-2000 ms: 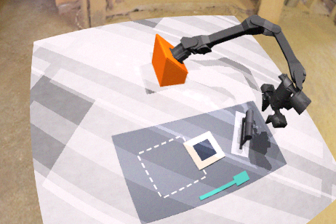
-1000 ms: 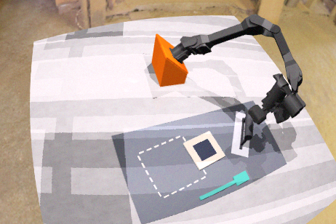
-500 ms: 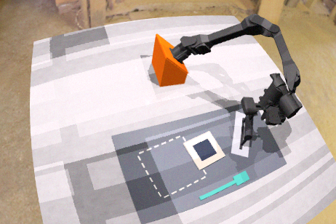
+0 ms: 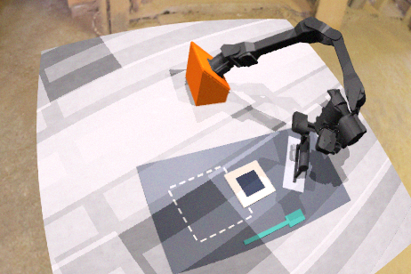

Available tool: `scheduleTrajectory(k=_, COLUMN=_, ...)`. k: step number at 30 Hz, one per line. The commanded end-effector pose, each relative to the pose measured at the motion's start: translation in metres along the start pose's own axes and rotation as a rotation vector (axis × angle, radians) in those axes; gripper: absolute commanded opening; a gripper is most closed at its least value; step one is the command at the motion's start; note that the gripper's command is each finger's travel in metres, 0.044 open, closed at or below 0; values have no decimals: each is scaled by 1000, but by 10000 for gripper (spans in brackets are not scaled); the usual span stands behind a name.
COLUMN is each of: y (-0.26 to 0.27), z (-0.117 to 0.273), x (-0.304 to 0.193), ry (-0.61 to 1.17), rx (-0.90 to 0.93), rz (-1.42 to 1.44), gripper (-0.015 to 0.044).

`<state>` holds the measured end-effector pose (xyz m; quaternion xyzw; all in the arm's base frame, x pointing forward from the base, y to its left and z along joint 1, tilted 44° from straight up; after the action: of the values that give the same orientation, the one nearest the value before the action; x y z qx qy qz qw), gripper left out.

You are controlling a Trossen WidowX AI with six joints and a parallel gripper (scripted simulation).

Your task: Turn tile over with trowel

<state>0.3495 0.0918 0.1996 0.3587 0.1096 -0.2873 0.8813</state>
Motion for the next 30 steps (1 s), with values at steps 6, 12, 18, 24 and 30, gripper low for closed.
scheduleTrajectory(k=6, y=0, z=-12, x=0, ry=5, rx=2, rz=-12, gripper=270)
scheduleTrajectory(k=12, y=0, z=-22, x=0, ry=5, rx=2, rz=-11, gripper=270)
scheduleTrajectory(k=18, y=0, z=-31, x=0, ry=5, rx=3, rz=-11, gripper=270)
scheduleTrajectory(k=24, y=0, z=-41, x=0, ry=6, rx=4, rz=-11, gripper=270)
scheduleTrajectory(k=30, y=0, z=-45, x=-1, ry=6, rx=4, rz=-11, gripper=217)
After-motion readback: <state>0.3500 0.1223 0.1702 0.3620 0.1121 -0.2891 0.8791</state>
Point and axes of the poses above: the point midway between the two fingers, 35 mm back from their tips, its own z axis back along the fingers, its own y axis across the jaws, x = y × z, the point moved 4 cm from there along z, back along the fingers, and after that the axes turned 7 degrees about -z, right-handed, at the moved point
